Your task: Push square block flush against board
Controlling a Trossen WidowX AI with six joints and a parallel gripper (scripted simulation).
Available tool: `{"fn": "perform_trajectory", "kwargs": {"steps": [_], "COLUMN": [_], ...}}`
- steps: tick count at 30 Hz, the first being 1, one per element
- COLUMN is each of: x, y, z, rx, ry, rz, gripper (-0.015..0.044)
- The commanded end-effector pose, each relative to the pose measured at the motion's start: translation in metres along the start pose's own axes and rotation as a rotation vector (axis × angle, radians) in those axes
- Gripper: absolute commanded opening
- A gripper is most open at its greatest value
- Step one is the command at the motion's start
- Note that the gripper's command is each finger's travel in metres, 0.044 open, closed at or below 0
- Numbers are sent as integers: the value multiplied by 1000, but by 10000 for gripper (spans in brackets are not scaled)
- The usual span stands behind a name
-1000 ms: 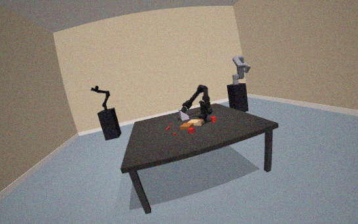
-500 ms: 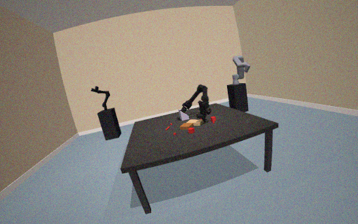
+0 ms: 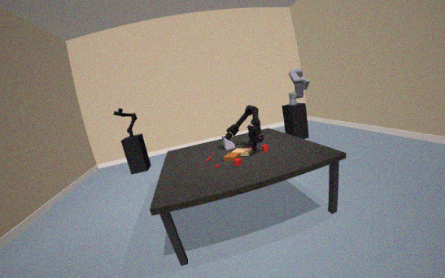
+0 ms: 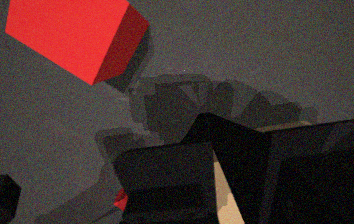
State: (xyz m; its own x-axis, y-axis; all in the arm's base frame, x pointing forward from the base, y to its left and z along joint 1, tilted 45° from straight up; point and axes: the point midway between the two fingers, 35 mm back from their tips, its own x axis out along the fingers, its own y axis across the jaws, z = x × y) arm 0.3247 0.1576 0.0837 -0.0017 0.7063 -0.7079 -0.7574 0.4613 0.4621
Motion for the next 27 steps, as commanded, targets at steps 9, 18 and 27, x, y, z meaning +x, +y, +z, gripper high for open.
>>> {"fn": "perform_trajectory", "kwargs": {"steps": [9, 18, 27], "x": [0, 0, -54], "y": [-1, 0, 1], "z": [21, 36, 32], "rx": [-1, -1, -1], "ry": [-1, -2, 0], "rz": [-2, -2, -3], "gripper": [0, 0, 0]}}
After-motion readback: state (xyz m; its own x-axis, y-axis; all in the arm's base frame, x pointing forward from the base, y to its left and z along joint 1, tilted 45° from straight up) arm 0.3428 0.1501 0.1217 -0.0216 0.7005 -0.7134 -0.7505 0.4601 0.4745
